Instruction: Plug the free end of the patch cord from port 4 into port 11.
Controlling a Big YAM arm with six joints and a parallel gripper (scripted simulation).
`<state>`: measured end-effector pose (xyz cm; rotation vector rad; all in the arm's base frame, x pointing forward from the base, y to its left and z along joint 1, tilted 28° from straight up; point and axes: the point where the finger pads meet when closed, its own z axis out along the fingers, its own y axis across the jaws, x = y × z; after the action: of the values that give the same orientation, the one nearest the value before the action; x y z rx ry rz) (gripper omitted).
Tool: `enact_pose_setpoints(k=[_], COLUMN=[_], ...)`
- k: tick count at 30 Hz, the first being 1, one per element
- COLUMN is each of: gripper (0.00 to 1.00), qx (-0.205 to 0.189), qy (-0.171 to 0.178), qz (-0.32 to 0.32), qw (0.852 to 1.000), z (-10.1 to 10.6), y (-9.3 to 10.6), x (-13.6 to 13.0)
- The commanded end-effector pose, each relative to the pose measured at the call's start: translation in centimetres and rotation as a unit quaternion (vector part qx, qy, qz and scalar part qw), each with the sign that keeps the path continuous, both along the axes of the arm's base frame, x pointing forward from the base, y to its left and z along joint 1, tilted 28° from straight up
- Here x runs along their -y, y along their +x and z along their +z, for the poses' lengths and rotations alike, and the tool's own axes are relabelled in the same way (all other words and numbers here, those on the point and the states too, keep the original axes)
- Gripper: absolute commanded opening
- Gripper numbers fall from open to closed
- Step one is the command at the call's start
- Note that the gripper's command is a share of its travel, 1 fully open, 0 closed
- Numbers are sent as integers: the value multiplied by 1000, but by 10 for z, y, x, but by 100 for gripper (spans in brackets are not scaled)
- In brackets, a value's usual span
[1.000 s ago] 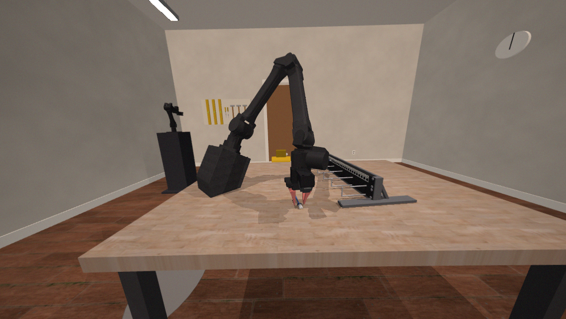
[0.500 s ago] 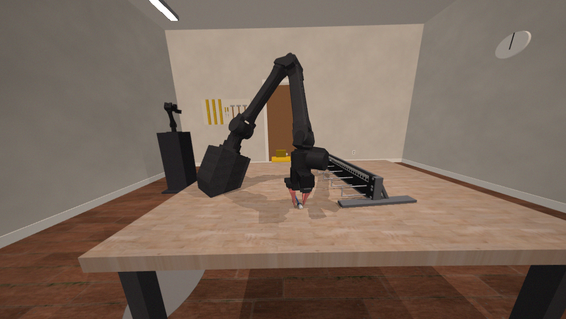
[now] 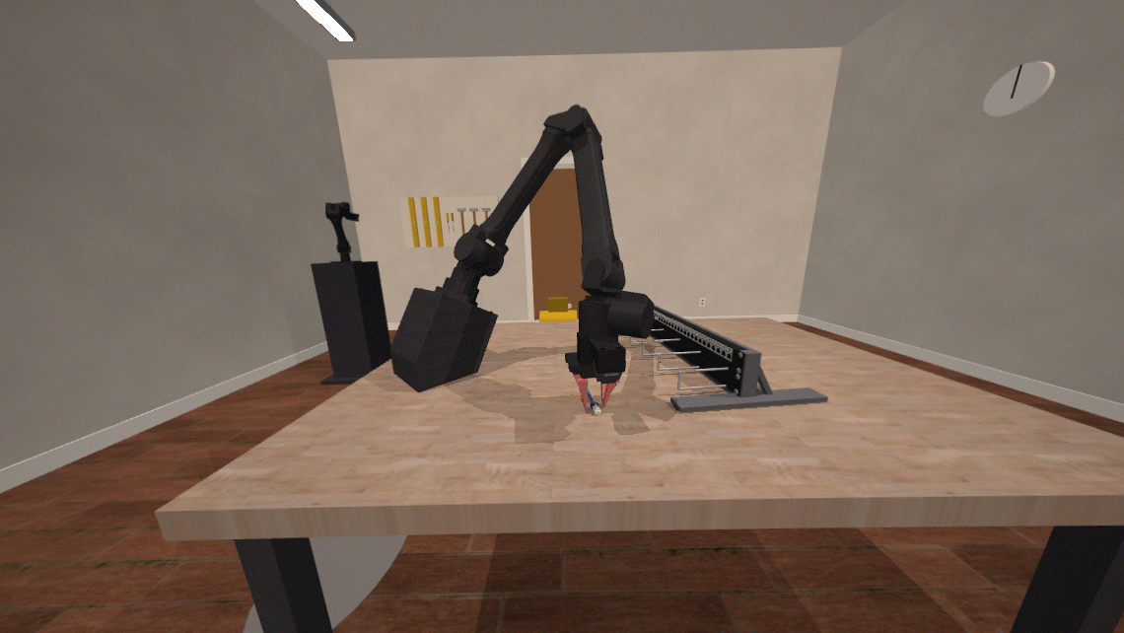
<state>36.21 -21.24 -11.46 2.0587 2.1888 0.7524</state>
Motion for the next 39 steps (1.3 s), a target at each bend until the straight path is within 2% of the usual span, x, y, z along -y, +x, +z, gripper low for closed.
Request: enact_pose_setpoints(k=[1,23,24,39], gripper=[36,36,0,0], qx=[3,-3,-3,-5], qy=[-6,-1,0,2], qz=[5,5,5,5], qw=[1000,1000,1000,1000], z=[-1,-4,-4,-5], y=[12,5,5,2], x=[0,-5,-5,-8])
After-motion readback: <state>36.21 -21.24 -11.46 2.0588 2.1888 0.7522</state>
